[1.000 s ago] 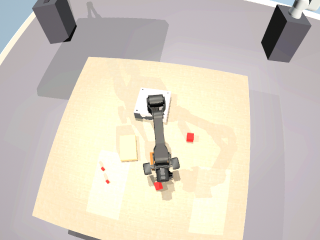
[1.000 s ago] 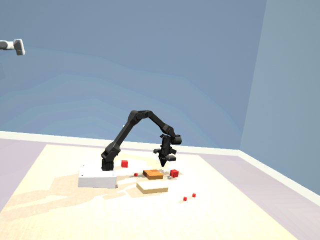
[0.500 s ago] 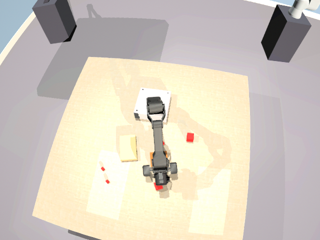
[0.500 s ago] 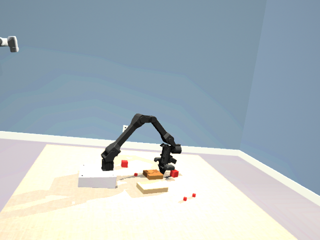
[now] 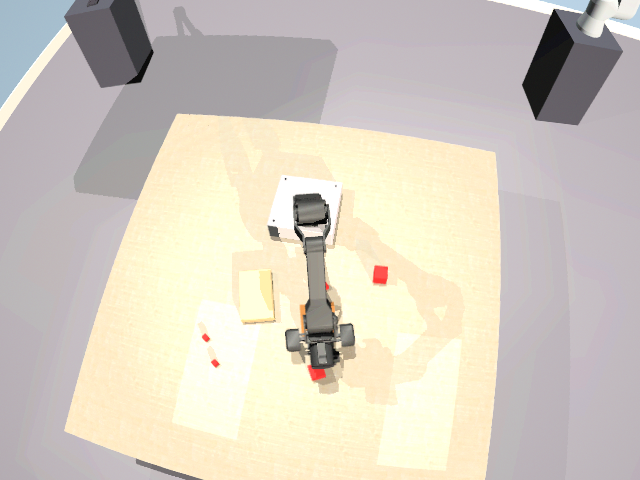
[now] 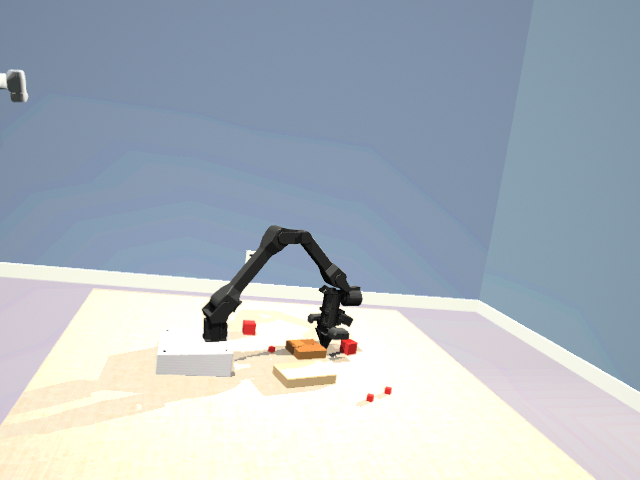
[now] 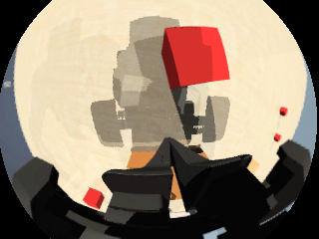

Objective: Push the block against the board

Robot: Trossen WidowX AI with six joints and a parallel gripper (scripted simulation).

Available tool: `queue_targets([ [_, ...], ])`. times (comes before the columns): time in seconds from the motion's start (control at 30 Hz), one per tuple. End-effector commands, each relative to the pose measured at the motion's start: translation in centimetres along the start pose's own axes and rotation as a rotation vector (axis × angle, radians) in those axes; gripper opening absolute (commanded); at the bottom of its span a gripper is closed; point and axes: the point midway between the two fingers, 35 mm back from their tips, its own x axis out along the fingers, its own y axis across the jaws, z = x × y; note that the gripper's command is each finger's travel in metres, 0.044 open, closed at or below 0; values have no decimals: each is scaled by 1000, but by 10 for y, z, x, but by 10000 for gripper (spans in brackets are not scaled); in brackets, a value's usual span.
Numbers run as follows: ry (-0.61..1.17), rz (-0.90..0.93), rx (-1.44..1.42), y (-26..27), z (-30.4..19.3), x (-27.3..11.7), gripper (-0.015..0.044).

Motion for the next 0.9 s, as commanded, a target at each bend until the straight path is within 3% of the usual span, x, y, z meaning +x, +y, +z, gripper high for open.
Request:
queue_targets([
  [0.0,-4,-3,4,0,-2,-1,0],
  [0.87,-3,-3,4,0,-18,-2,0],
])
